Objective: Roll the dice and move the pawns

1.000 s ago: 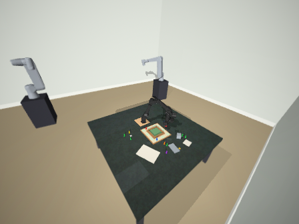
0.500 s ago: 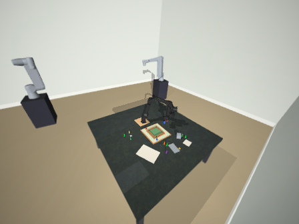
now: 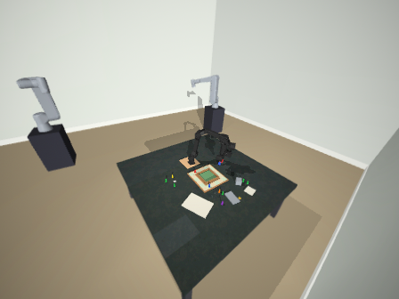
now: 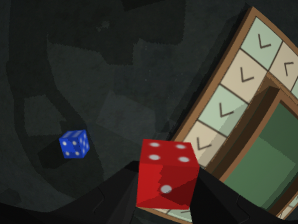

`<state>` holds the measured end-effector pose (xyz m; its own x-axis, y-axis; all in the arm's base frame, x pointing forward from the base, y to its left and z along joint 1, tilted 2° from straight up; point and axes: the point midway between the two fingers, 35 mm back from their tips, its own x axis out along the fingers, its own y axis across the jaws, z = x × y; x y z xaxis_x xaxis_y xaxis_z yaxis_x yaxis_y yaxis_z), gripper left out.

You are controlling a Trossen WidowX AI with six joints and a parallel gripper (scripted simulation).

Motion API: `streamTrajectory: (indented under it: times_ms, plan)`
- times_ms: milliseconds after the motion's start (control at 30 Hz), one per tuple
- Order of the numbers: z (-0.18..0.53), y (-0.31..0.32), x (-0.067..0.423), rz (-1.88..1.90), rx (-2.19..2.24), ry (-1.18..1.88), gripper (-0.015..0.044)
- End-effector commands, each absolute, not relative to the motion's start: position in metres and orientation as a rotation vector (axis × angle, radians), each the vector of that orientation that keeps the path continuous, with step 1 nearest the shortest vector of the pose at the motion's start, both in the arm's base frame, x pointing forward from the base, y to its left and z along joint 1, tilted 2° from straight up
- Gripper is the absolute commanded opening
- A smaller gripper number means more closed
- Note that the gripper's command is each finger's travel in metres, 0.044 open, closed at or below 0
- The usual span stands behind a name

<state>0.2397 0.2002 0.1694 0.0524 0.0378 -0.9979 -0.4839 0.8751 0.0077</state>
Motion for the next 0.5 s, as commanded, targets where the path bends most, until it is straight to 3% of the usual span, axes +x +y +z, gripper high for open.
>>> streamTrajectory:
  times_ms: [0, 467]
  plan:
    - [0.168, 0.185, 0.246, 0.392, -0.345, 1.473, 0.0000]
    - [0.152, 0.115, 0.268, 0.267, -0.225, 1.493, 0.0000]
